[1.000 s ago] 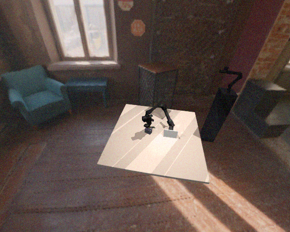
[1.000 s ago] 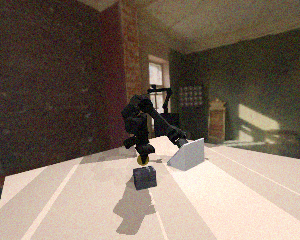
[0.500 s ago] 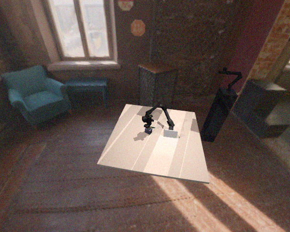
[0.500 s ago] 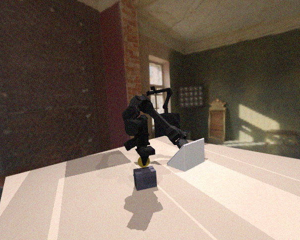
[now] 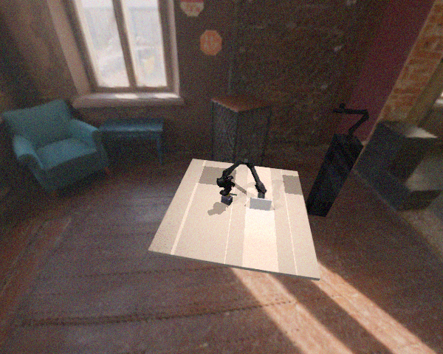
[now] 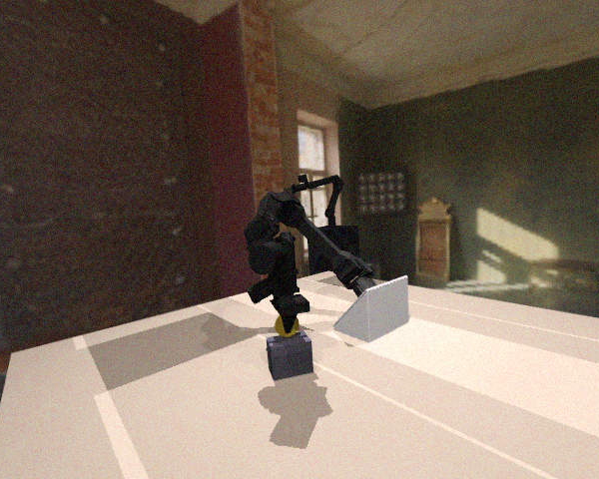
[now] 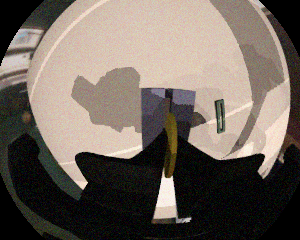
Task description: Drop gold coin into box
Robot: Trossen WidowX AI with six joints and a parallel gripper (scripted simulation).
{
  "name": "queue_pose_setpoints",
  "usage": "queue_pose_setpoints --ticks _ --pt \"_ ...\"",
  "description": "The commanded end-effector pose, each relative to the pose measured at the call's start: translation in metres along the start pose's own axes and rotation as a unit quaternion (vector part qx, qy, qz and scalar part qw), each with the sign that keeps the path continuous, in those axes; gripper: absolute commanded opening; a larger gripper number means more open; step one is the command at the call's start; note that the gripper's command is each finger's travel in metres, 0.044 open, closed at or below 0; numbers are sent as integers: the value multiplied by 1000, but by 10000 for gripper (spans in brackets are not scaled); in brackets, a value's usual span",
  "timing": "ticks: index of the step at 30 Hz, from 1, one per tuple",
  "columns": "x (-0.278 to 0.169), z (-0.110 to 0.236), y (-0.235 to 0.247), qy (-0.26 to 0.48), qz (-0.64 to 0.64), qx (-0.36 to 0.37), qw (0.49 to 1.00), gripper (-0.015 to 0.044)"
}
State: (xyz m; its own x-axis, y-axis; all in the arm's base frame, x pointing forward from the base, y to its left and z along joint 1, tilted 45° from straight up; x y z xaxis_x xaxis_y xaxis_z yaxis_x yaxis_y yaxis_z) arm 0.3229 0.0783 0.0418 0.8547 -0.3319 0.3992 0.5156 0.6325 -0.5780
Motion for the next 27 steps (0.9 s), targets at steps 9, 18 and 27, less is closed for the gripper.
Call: queue_pose_setpoints --ticks 9,18,27 --pt "0 -3 0 0 0 0 1000 26" --pt "0 -3 0 0 0 0 1000 161" --pt "0 8 0 0 1 0 1000 266"
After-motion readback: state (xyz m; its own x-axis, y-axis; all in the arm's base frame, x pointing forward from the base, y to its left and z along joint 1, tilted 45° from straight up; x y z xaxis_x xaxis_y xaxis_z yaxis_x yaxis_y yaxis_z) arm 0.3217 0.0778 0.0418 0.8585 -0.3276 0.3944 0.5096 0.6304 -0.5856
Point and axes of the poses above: the point midway between the two fingers, 35 mm back from their tips, its own z axis back along the fingers, its own y axis across the jaws, x = y × z, the point moved 3 cm from there along z, back along the fingers, and after that the axes turned 9 degrees about -z, right-handed, at the moved point
